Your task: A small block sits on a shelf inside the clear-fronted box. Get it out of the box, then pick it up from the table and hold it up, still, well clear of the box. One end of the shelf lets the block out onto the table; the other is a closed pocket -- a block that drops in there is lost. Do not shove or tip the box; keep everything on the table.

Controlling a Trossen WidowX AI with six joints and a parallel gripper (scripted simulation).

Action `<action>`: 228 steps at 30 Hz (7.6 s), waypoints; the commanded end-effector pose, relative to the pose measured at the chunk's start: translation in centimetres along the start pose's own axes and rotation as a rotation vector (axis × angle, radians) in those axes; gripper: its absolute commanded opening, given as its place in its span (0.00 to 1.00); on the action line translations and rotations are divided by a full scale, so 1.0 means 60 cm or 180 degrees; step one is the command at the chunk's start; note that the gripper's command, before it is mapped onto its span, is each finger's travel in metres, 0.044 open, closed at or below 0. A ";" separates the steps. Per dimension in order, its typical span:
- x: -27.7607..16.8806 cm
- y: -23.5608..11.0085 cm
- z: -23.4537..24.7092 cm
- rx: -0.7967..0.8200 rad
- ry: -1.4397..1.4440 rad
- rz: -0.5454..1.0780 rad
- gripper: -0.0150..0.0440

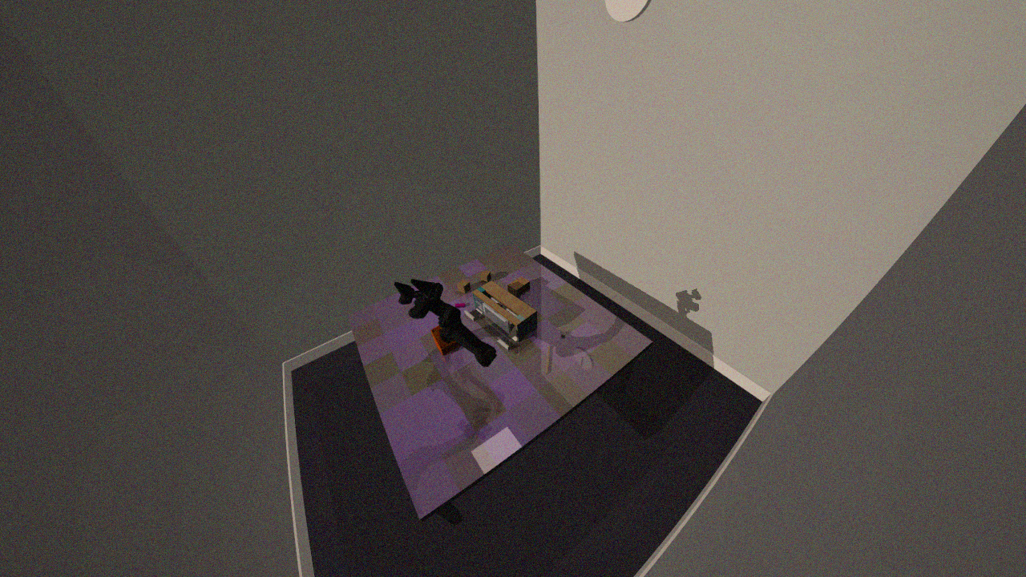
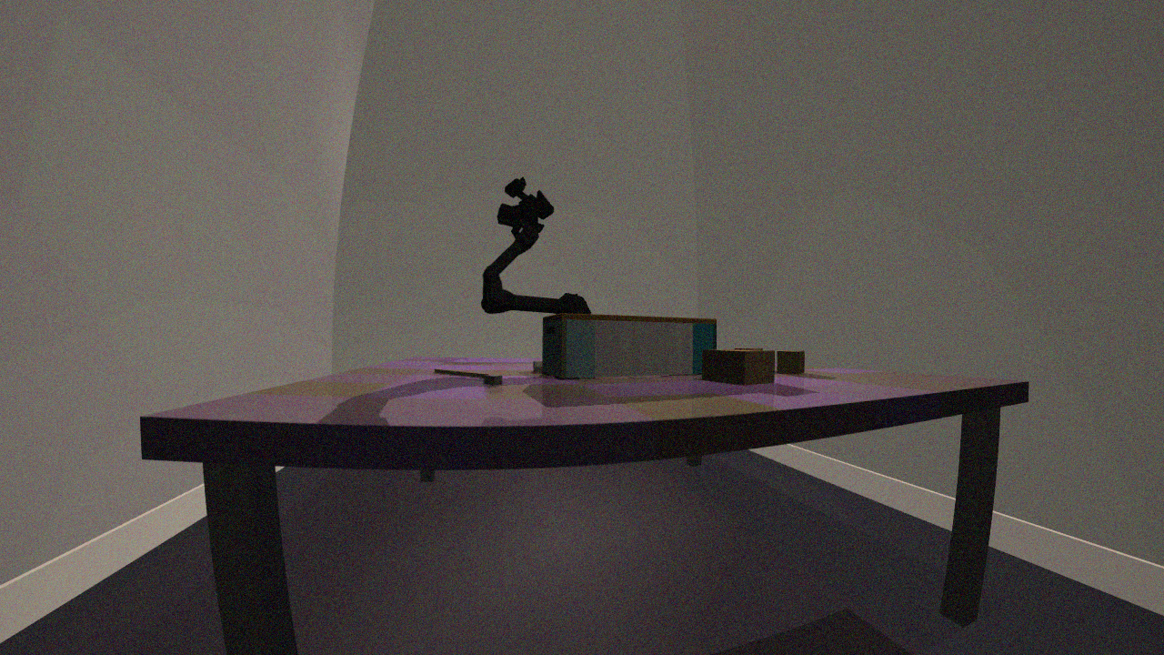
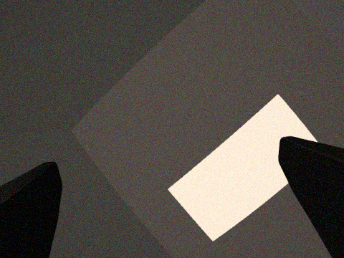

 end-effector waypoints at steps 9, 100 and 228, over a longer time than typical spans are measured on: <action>-0.287 -0.013 0.096 0.0057 0.2130 0.2362 0.93; -0.493 -0.868 0.121 -1.0293 -0.1698 0.3989 0.93; -0.313 -0.945 -0.039 -1.0292 -0.1726 0.3947 0.93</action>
Point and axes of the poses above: the point midway between the two fingers, 35 mm back from their tips, its own y axis out along the fingers, its own z axis across the jaws, x = y × z, the point moved 2 cm from there along -y, back along the fingers, and after that the axes turned 9 degrees about y, right-handed, at the moved point
